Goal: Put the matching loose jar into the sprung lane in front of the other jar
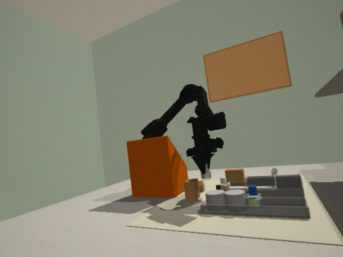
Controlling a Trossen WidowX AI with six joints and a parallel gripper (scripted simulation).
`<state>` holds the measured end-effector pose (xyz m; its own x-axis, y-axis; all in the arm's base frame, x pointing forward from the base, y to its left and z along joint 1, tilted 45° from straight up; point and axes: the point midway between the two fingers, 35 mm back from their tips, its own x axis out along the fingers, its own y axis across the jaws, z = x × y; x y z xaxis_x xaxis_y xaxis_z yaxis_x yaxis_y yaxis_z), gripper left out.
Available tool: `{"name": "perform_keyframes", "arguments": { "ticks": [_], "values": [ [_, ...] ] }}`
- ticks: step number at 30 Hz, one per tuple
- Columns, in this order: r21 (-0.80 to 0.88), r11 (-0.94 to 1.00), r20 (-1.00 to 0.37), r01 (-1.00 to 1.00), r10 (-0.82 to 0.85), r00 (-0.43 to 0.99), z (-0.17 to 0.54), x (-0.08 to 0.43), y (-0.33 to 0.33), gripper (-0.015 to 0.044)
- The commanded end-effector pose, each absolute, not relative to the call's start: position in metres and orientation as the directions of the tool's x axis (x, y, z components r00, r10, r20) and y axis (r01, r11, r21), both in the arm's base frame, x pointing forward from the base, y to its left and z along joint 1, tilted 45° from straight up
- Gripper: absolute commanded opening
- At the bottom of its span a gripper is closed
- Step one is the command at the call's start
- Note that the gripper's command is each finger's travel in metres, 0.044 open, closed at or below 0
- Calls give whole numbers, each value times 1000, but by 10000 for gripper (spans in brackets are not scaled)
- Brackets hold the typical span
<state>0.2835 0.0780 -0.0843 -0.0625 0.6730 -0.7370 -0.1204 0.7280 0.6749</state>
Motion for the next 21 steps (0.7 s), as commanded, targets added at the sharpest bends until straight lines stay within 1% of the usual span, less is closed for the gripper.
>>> {"name": "perform_keyframes", "arguments": {
  "ticks": [1,5,9,21],
  "values": [
    [689,716,-724,-114,686,-70,-73,282,101,0],
    [701,703,-712,-115,698,-77,-63,281,122,0],
    [704,701,-710,-115,700,-79,-61,280,126,0],
    [705,700,-709,-115,701,-79,-78,277,143,0]
  ]
}}
